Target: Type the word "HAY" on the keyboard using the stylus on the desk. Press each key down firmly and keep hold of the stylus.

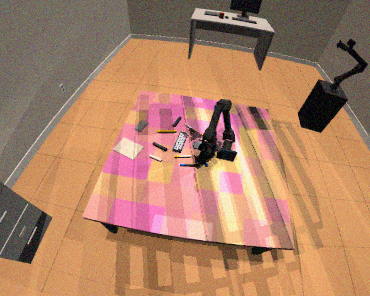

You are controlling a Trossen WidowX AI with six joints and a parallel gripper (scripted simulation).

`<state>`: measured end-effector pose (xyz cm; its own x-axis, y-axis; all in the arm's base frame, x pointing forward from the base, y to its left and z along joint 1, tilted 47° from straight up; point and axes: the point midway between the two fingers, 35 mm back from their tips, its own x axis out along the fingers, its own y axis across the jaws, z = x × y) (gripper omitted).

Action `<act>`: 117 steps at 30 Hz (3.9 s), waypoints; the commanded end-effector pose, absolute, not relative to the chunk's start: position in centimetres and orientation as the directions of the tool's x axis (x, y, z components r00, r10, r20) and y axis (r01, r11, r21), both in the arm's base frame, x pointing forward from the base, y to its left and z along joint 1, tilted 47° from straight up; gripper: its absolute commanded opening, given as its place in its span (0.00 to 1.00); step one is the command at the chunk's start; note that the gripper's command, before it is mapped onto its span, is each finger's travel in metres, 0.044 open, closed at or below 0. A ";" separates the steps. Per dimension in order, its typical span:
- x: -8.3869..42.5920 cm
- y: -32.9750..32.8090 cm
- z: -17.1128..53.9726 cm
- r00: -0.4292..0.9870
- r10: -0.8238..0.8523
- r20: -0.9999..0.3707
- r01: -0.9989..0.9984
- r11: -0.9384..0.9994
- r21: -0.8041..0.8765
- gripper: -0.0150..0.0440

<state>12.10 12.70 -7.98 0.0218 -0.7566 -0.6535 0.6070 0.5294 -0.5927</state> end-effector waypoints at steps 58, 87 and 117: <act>14.1 8.7 -8.4 -0.004 -0.971 -0.240 -0.997 0.023 -0.078 0.25; 14.2 7.6 -9.4 -0.004 -0.971 -0.239 -0.997 0.023 -0.078 0.25; 14.5 9.7 -11.3 -0.004 -0.970 -0.242 -0.997 0.024 -0.078 0.25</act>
